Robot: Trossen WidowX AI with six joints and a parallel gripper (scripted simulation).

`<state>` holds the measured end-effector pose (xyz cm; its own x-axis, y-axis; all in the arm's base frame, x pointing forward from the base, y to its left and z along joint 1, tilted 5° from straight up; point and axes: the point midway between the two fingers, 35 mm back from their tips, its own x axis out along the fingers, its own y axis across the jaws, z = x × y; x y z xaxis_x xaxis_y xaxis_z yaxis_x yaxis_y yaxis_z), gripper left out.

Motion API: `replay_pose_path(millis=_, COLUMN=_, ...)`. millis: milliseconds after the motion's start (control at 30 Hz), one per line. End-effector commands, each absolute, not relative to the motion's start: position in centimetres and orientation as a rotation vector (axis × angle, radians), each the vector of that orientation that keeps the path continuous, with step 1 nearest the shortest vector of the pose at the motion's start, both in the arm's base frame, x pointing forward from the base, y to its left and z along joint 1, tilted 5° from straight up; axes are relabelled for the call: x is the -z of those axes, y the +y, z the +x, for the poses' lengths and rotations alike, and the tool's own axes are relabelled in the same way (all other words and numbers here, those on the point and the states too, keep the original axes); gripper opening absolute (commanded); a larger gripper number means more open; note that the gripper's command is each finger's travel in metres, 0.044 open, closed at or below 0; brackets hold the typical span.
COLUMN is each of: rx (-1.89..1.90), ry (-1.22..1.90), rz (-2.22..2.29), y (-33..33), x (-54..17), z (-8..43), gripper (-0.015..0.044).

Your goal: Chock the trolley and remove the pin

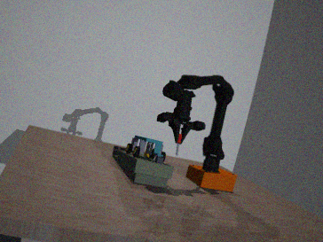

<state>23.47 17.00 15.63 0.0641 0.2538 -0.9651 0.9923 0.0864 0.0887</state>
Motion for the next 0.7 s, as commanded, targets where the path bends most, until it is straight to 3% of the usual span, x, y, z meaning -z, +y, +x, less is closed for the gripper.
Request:
replay_pose_path(millis=0, rx=0.951, ry=1.374, rz=1.353, y=16.9, x=-15.4, z=22.0, gripper=0.0000)
replay_pose_path(millis=667, rx=0.954, ry=1.373, rz=1.350, y=13.3, x=-14.8, z=21.0, gripper=0.0000)
